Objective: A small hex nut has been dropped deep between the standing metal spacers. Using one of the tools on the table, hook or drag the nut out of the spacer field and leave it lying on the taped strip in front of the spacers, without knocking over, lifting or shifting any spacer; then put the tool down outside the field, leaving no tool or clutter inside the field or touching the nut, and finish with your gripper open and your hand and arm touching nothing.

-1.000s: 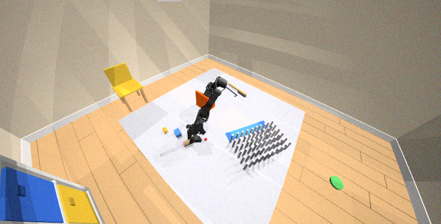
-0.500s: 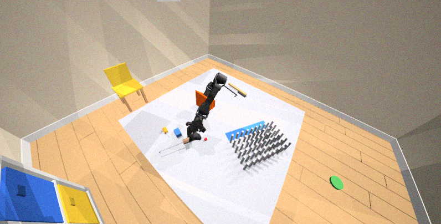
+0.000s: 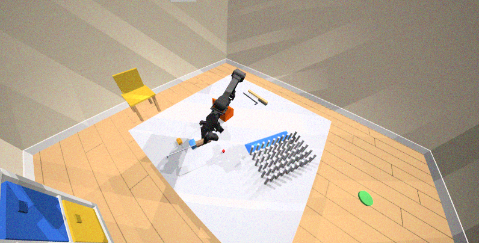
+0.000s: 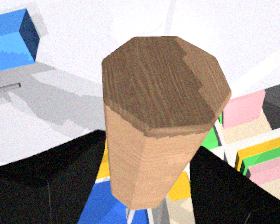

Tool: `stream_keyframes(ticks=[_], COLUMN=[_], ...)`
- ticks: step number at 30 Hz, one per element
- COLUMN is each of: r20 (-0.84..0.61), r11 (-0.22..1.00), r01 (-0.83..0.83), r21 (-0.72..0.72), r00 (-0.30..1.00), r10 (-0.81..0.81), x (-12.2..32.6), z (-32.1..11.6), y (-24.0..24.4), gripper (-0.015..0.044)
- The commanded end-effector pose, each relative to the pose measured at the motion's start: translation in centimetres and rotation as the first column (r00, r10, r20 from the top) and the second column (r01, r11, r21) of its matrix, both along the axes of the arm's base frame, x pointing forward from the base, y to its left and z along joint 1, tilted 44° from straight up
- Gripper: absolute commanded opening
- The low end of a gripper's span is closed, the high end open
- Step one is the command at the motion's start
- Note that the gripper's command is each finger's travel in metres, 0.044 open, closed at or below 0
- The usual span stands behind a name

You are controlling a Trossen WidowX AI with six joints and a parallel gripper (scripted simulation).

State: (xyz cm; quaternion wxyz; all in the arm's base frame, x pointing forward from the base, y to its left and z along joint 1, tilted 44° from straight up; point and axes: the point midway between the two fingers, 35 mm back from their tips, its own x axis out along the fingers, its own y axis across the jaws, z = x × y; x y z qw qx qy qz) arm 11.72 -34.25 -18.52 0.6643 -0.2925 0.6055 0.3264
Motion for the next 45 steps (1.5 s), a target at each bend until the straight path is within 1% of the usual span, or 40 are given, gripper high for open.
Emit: stream_keyframes(ticks=[1,7,23,33,45], r20=[-0.005,0.01,0.147,0.235,0.334], r11=[1.0,1.0,0.978,0.955,0.897], r01=[-0.009,-0.026,-0.18,-0.247,-0.371], r21=[-0.004,-0.015,-0.106,-0.161,-0.238], r00=[1.0,1.0,0.97,0.931,0.836], r10=[0.009,0.026,0.195,0.28,0.435], x=[-0.4,0.6,7.7,11.3,14.9], z=[1.1,2.1,10.0,14.7,20.1], y=[-0.8,-0.7,1.6,4.4,9.1], gripper=[0.0,0.0,0.0,0.0,0.0])
